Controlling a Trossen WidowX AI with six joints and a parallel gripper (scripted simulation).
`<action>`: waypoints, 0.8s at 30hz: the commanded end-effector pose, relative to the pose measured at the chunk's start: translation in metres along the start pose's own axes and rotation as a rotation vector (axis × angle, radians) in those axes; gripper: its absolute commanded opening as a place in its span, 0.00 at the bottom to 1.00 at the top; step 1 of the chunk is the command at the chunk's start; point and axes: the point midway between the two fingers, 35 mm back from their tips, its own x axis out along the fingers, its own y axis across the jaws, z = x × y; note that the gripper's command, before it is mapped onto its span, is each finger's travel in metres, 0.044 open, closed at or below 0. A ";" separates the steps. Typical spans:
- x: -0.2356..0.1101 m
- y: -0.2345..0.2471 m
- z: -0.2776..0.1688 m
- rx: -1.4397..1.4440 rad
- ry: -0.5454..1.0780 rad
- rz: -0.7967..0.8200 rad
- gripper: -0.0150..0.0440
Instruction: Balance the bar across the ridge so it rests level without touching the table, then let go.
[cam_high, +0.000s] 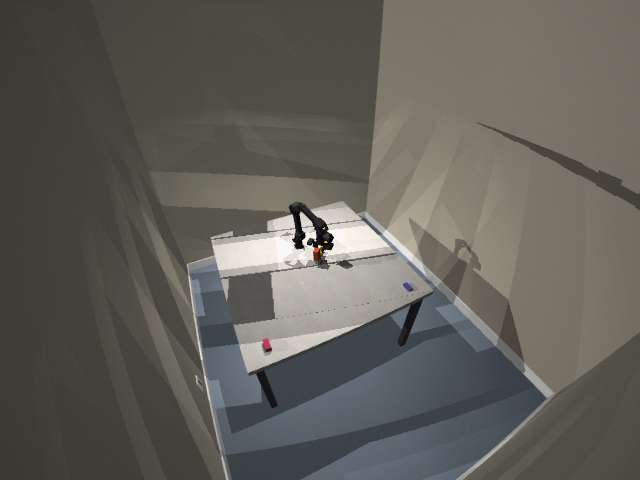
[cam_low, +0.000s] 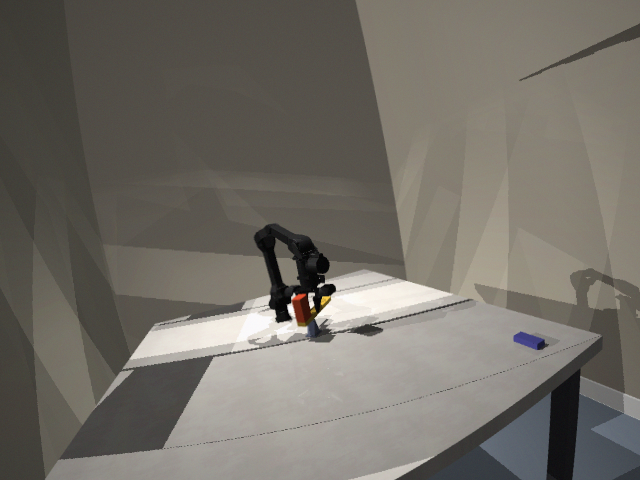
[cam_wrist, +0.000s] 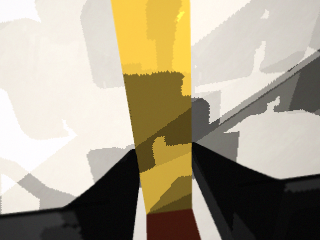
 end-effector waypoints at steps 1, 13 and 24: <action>0.000 0.000 0.000 -0.005 0.003 -0.009 0.25; 0.001 0.000 0.000 -0.005 0.003 -0.009 0.25; 0.002 0.000 0.000 -0.005 0.003 -0.009 0.25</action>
